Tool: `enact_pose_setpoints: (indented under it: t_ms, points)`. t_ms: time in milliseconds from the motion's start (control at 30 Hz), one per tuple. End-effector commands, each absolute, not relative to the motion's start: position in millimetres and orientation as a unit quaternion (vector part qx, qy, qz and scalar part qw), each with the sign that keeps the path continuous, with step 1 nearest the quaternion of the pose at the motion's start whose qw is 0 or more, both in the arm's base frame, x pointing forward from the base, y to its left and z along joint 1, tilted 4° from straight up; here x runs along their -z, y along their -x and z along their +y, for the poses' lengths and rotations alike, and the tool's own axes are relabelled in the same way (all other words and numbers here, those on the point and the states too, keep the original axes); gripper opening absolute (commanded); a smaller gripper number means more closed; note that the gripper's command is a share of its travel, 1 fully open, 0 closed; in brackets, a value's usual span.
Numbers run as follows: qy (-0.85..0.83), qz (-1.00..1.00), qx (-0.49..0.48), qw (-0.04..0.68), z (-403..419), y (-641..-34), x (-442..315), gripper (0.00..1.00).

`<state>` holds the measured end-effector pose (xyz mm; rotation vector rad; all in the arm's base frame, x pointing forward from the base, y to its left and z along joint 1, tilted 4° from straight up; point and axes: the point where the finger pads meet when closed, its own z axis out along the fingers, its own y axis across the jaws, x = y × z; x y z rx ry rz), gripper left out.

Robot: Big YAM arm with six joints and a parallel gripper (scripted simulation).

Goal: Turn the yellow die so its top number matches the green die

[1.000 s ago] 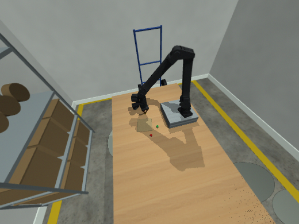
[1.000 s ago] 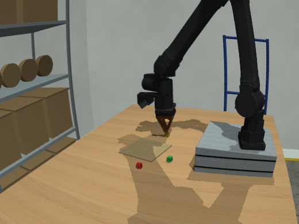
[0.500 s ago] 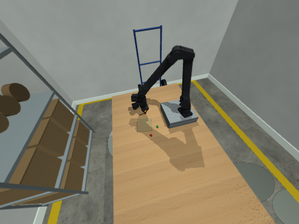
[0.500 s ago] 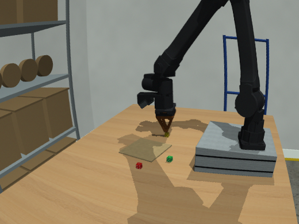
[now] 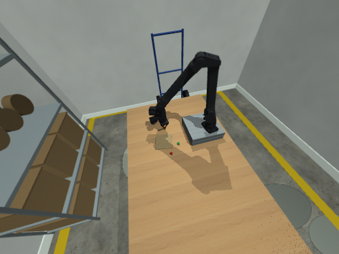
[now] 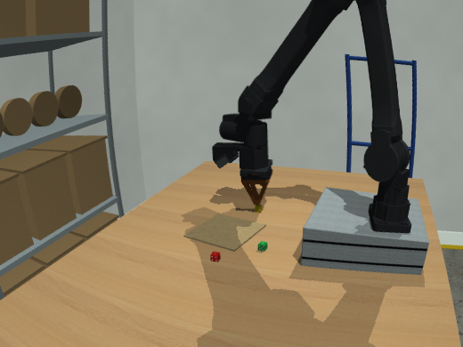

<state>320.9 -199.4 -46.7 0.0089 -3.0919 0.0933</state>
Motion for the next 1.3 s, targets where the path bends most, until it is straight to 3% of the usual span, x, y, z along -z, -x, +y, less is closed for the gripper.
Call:
enact_pose_setpoints:
  t_ms: [0,1267]
  points:
    - [-0.007,-0.999,-0.034,0.018,-204.4,-324.0,46.7,0.29]
    - [-0.007,-0.999,-0.036,0.015,-204.1,-322.2,43.0,0.29]
